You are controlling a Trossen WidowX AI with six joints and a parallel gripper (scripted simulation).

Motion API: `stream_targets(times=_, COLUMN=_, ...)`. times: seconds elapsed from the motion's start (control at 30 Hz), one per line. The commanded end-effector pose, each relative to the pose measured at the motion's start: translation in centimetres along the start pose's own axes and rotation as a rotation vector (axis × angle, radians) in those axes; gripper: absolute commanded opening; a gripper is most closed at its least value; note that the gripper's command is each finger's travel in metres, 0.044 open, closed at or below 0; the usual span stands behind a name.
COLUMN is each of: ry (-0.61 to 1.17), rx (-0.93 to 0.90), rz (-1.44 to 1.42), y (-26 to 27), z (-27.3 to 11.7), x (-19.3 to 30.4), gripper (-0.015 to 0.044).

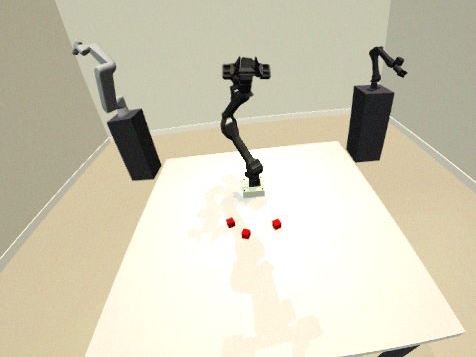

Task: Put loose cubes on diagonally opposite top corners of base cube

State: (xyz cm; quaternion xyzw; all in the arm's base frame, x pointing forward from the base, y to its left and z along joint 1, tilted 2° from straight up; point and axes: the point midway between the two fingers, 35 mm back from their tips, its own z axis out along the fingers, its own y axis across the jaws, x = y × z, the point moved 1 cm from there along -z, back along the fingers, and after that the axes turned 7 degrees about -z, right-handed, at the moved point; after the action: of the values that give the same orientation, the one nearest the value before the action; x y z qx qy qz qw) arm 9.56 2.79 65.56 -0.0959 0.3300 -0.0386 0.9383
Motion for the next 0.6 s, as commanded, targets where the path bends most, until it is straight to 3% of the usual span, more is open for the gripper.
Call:
stream_targets(times=0.0, ry=0.11, rx=-0.06, rz=-0.109, y=2.5, z=1.1, x=3.7, gripper=0.0265)
stream_targets(times=0.57, ry=0.619, rx=-0.274, rz=-0.447, y=6.9, z=1.4, x=21.0, gripper=0.0265)
